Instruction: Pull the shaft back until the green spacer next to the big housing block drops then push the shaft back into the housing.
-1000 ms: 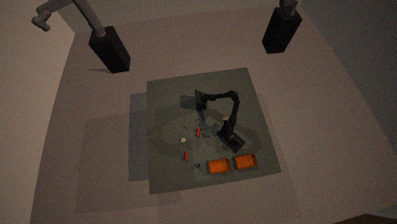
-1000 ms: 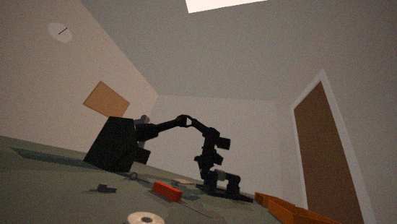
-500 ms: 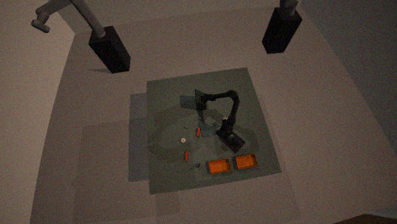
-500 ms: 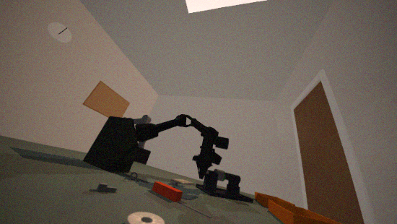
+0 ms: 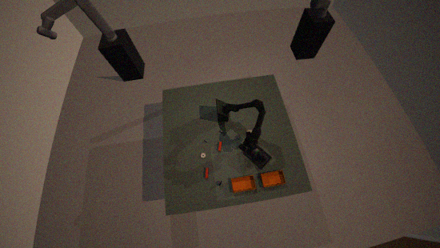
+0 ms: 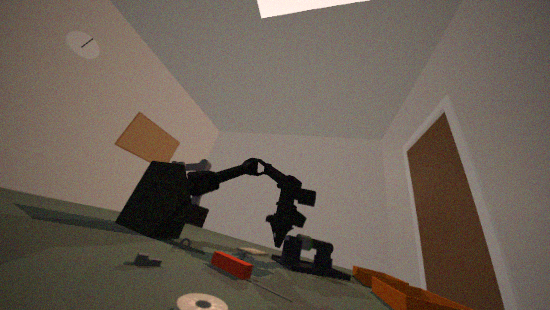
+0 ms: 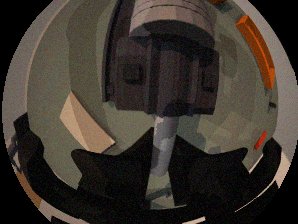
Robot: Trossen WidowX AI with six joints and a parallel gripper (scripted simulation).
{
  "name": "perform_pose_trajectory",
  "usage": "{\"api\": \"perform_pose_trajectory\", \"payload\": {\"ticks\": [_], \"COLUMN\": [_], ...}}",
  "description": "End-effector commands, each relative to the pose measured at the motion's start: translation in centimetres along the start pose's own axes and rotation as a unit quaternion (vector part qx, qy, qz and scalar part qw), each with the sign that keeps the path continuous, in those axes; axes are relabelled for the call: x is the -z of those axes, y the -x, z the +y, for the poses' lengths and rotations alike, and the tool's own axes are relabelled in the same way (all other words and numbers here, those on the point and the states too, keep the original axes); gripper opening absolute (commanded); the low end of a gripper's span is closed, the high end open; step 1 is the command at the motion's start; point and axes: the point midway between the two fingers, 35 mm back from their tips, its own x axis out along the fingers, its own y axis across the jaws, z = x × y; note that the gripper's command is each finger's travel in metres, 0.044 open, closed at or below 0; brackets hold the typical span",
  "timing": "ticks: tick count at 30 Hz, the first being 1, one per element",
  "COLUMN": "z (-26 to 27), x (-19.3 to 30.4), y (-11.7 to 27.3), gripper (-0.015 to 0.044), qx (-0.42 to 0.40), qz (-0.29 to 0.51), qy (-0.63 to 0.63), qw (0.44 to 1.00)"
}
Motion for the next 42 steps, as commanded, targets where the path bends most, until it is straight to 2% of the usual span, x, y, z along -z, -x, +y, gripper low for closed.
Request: {"api": "perform_pose_trajectory", "payload": {"ticks": [1,42], "z": [0.05,0.04], "x": [0.14,0.67], "y": [0.05,0.05], "gripper": [0.0000,0.0000], "qx": [0.001,0.001], "qz": [0.001,0.001], "qy": [0.001,0.001], "qw": [1.000,1.000]}}
